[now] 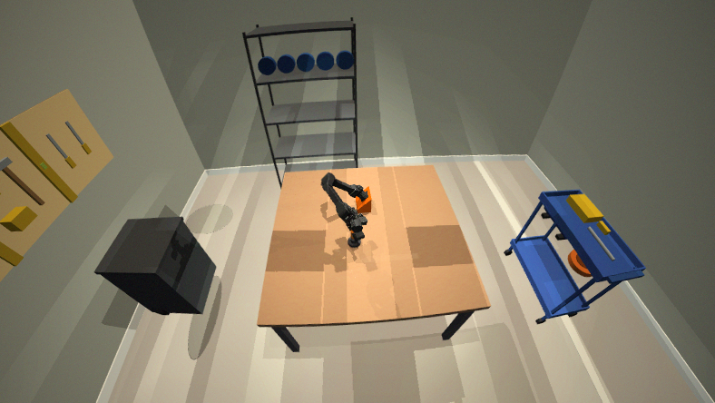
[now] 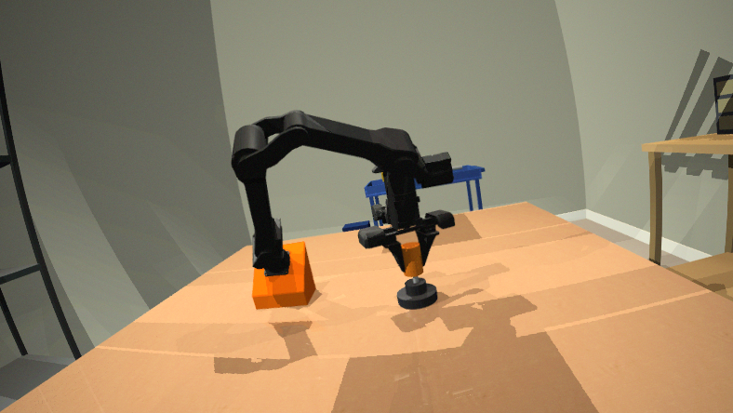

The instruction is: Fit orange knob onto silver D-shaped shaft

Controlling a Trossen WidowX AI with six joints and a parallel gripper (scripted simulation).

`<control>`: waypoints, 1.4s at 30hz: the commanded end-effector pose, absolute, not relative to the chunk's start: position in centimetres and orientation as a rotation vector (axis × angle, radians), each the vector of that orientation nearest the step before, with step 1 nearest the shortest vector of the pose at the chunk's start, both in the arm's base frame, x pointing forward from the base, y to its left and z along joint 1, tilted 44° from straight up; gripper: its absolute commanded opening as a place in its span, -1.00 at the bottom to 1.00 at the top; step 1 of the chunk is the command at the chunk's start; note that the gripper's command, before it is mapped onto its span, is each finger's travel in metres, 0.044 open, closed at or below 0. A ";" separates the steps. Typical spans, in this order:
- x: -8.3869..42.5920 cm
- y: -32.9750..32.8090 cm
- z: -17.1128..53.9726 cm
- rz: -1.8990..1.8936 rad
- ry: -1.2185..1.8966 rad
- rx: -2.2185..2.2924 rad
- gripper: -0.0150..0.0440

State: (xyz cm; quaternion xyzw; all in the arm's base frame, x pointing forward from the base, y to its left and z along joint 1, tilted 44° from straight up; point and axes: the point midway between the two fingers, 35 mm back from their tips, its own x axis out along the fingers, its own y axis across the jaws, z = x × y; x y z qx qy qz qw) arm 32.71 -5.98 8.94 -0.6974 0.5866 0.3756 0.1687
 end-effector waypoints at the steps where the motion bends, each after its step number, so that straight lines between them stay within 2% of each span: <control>1: 32.7 -6.1 8.9 1.069 1.668 -1.987 -0.49; 42: 32.8 -6.4 8.6 1.165 1.647 -2.043 -0.49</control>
